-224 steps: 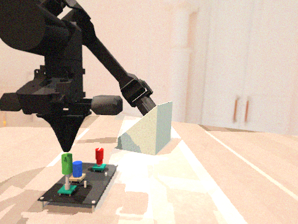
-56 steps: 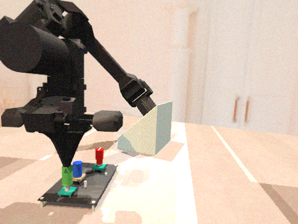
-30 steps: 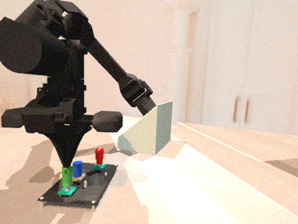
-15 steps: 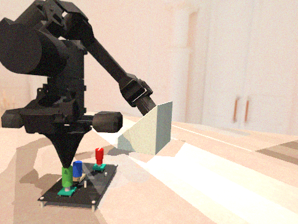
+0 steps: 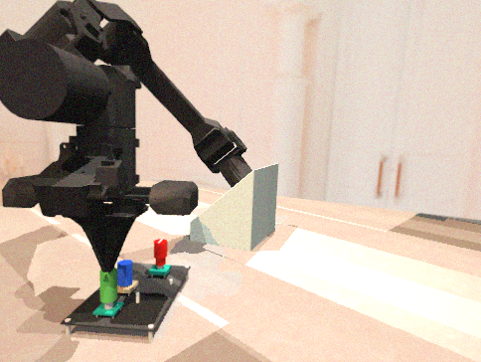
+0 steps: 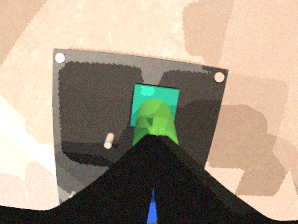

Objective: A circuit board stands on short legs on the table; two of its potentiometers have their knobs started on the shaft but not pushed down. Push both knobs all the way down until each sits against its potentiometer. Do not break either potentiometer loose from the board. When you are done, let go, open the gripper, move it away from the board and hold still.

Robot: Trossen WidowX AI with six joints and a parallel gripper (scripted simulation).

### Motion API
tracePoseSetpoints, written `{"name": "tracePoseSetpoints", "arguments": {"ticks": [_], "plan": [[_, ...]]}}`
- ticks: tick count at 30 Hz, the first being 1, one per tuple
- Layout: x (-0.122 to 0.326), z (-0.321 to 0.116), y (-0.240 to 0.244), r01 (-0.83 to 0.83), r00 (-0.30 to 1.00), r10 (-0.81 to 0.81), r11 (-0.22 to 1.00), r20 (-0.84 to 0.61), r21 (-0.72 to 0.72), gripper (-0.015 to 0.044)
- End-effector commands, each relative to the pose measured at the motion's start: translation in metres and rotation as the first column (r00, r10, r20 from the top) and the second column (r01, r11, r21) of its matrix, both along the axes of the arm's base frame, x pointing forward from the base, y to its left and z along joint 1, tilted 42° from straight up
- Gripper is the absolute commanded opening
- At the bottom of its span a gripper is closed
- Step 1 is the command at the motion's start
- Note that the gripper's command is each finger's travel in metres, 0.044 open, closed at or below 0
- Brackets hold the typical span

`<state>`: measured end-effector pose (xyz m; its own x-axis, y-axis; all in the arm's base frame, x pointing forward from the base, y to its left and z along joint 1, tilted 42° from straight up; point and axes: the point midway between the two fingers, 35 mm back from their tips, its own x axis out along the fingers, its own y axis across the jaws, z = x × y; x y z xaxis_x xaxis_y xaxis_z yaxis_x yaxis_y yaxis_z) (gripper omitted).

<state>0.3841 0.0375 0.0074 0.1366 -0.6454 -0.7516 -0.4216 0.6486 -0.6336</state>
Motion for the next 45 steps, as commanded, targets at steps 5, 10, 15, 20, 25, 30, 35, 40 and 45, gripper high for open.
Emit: {"name": "tracePoseSetpoints", "arguments": {"ticks": [5,10,15,20,25,30,35,40,45], "plan": [[0.003,-0.011,-0.012,0.026,1.000,-0.026,1.000,-0.007,-0.007,0.0000],[0.003,-0.011,-0.013,0.026,1.000,-0.026,1.000,-0.007,-0.007,0.0000],[0.003,-0.011,-0.013,0.026,1.000,-0.026,1.000,-0.007,-0.007,0.0000],[0.003,-0.011,-0.013,0.026,1.000,-0.026,1.000,-0.007,-0.007,0.0000],[0.003,-0.012,-0.013,0.026,1.000,-0.026,1.000,-0.007,-0.007,0.0000],[0.003,-0.011,-0.013,0.026,1.000,-0.026,1.000,-0.007,-0.007,0.0000],[0.002,-0.007,-0.009,0.026,1.000,-0.026,1.000,-0.007,-0.007,0.0000],[0.002,-0.001,-0.003,0.025,1.000,-0.026,1.000,-0.007,-0.006,0.0000],[0.001,0.005,0.002,0.025,1.000,-0.026,1.000,-0.007,-0.006,0.0000]]}}
